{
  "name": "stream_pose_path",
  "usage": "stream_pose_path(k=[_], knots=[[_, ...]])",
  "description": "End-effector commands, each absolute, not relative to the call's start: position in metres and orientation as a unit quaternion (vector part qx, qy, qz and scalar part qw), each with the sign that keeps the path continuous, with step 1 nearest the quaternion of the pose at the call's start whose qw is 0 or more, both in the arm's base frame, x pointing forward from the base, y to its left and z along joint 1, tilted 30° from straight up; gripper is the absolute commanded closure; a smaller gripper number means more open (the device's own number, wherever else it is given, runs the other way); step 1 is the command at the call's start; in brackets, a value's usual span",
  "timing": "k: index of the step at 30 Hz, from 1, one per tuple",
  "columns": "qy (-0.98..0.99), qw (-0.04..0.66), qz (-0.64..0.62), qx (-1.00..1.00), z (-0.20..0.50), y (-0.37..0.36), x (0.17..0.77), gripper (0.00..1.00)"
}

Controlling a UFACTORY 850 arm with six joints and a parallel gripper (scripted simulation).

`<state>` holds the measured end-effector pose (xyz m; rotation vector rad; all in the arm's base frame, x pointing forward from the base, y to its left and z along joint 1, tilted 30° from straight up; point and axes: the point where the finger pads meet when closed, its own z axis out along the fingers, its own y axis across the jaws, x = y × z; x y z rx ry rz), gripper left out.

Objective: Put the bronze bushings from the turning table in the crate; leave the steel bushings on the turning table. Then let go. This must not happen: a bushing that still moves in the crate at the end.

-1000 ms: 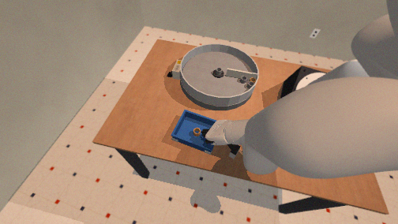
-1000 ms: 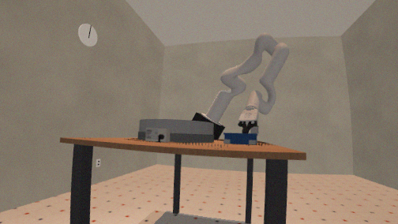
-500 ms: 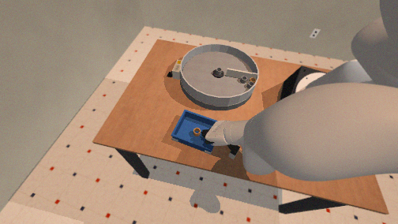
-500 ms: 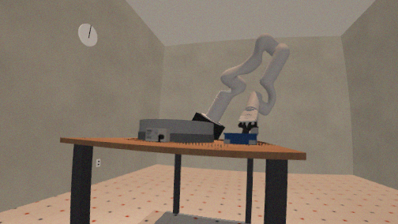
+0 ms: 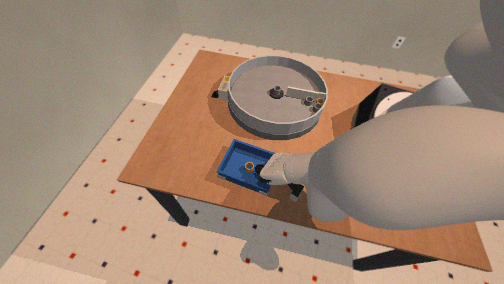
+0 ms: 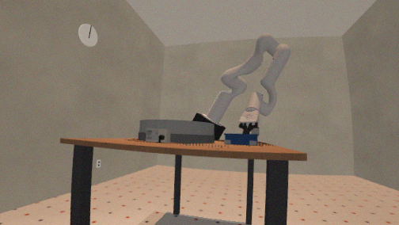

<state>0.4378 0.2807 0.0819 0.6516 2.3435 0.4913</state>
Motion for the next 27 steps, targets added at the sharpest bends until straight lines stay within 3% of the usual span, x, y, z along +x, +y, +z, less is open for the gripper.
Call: stream_pose_path(k=[1, 27], knots=[[0.893, 0.324, 0.188, 0.249, 0.0816, 0.2811, 0.4382, 1.0], [0.893, 0.324, 0.188, 0.249, 0.0776, 0.2834, 0.4385, 1.0]])
